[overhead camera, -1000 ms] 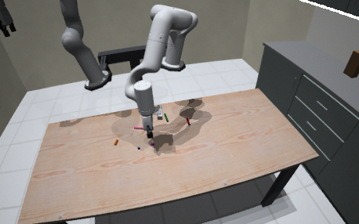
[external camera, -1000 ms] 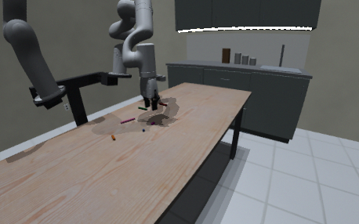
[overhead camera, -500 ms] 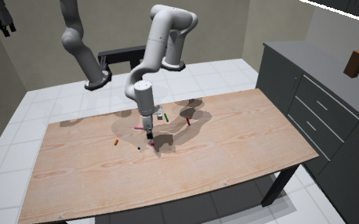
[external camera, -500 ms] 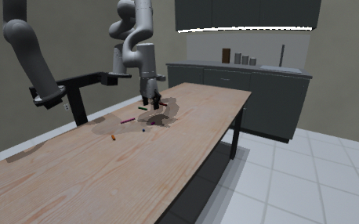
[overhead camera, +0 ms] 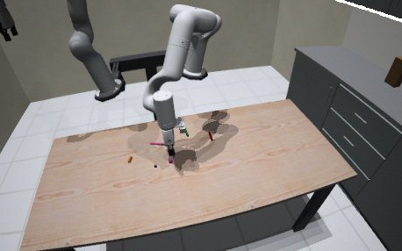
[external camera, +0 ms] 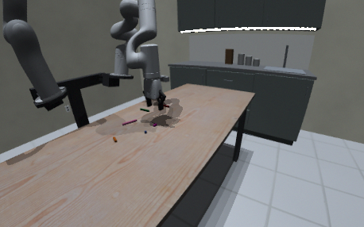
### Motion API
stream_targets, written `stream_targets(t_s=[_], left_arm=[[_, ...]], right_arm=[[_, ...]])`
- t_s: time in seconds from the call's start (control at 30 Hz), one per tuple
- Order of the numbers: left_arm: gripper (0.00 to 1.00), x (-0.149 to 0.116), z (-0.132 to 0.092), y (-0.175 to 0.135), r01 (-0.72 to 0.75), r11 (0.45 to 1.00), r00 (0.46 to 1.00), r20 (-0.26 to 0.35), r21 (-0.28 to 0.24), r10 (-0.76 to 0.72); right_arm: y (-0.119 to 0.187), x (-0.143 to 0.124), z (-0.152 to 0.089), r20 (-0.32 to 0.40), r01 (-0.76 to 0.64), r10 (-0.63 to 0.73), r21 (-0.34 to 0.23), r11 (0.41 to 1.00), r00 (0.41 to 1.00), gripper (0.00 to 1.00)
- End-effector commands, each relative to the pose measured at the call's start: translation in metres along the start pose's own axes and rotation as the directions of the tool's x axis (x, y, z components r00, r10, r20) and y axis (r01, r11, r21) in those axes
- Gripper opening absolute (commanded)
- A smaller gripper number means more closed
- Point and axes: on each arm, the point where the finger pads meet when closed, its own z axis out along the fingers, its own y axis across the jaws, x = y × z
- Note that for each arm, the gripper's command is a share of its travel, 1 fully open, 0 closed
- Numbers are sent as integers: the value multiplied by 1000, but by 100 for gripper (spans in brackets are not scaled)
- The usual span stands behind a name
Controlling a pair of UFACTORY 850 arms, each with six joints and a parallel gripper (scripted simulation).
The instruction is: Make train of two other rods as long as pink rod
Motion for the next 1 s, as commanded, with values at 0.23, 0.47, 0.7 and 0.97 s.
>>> stream_targets(t_s=[0.23, 0.47, 0.7, 0.97], left_arm=[[100, 67, 9, -10, 329, 943, 943, -38, -46, -331], [100, 100, 14, -20, 491, 869, 869, -37, -68, -494], [100, 131, 18, -35, 644, 760, 761, -25, -82, -648], [100, 161, 21, -54, 780, 620, 622, -6, -84, -783]], right_arm=[[0, 0, -1, -2, 0, 0, 0, 1000, 1000, 100], [0, 0, -1, -2, 0, 0, 0, 1000, 1000, 100], [0, 0, -1, -2, 0, 0, 0, 1000, 1000, 100], [0, 0, -1, -2, 0, 0, 0, 1000, 1000, 100]])
